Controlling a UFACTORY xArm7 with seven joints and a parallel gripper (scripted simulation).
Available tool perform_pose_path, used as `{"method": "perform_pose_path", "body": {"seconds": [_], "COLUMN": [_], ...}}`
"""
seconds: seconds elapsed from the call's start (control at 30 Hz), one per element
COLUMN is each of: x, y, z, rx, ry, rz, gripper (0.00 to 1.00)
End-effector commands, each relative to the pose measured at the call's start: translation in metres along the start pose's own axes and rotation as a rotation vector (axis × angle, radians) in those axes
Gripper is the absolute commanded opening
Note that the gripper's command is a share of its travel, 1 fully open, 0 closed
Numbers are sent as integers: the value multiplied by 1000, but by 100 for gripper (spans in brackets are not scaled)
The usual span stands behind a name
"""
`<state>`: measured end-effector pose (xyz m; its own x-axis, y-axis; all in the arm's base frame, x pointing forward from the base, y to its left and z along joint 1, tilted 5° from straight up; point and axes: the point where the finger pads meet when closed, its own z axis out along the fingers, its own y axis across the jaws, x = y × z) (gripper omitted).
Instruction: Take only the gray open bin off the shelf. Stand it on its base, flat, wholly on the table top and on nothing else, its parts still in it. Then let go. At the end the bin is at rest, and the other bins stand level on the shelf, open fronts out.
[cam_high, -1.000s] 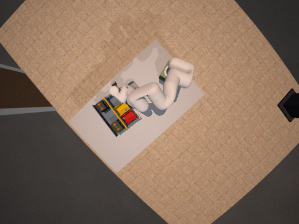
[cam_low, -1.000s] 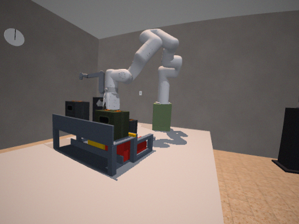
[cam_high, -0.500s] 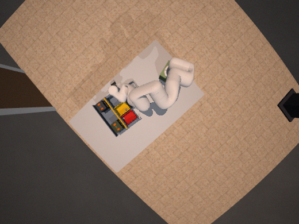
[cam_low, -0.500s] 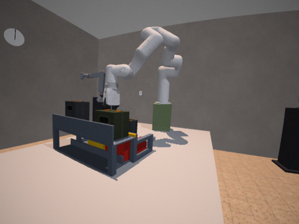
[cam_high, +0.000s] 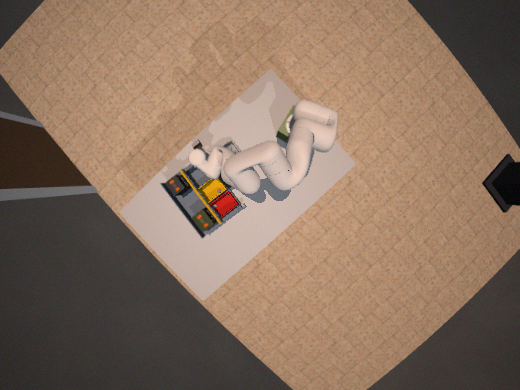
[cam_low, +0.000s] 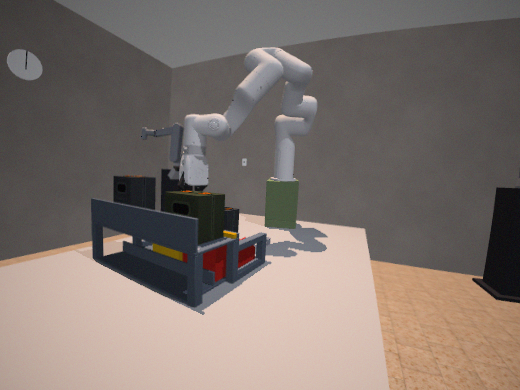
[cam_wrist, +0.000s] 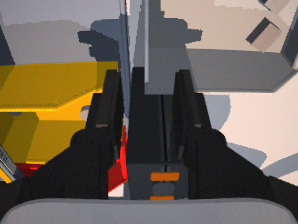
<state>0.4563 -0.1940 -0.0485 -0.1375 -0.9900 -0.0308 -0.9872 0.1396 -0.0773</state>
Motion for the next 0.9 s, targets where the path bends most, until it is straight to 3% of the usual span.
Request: {"method": "perform_pose_path", "body": {"seconds": [0.0,0.87], "x": [1,1], "y": [-2,-2], "z": [-1,8], "rx": [4,4], "ry": [1,1], "rz": [1,1], "gripper": [33,33]}}
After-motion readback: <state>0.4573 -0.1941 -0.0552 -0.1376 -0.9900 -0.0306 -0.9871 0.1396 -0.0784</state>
